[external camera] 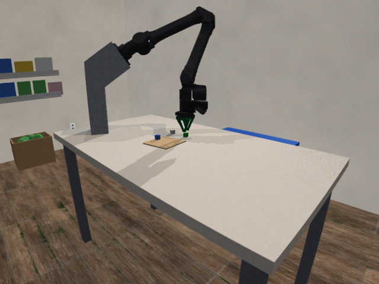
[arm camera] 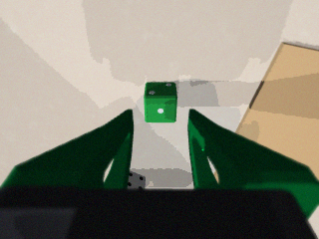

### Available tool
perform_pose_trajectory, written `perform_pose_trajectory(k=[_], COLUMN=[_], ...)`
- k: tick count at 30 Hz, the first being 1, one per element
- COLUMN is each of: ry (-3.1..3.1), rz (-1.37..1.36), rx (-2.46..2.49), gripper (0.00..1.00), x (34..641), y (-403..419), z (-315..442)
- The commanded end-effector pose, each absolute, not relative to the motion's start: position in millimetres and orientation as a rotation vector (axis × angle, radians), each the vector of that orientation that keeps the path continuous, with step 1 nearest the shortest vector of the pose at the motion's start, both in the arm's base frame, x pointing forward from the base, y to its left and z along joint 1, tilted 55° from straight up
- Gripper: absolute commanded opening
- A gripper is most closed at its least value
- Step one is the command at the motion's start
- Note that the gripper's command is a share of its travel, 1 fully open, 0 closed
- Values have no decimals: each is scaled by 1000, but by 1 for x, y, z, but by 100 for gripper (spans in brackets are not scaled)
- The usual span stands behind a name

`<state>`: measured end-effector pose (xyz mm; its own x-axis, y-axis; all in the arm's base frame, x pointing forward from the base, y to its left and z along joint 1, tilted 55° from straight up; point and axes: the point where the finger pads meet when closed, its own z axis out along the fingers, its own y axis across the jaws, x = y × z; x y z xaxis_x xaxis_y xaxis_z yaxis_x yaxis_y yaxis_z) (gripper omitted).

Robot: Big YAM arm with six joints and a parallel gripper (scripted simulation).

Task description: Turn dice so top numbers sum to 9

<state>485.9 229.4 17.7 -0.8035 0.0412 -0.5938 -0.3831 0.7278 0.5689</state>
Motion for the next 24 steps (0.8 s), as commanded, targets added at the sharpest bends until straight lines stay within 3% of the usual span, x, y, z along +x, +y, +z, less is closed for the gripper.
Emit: perform_pose_trajectory(k=[1, 24], ry=[2329, 2332], rz=[951, 951], rx=[-264, -264], gripper=[34, 34], x=[486, 484], y=[235, 235], z=[25, 25])
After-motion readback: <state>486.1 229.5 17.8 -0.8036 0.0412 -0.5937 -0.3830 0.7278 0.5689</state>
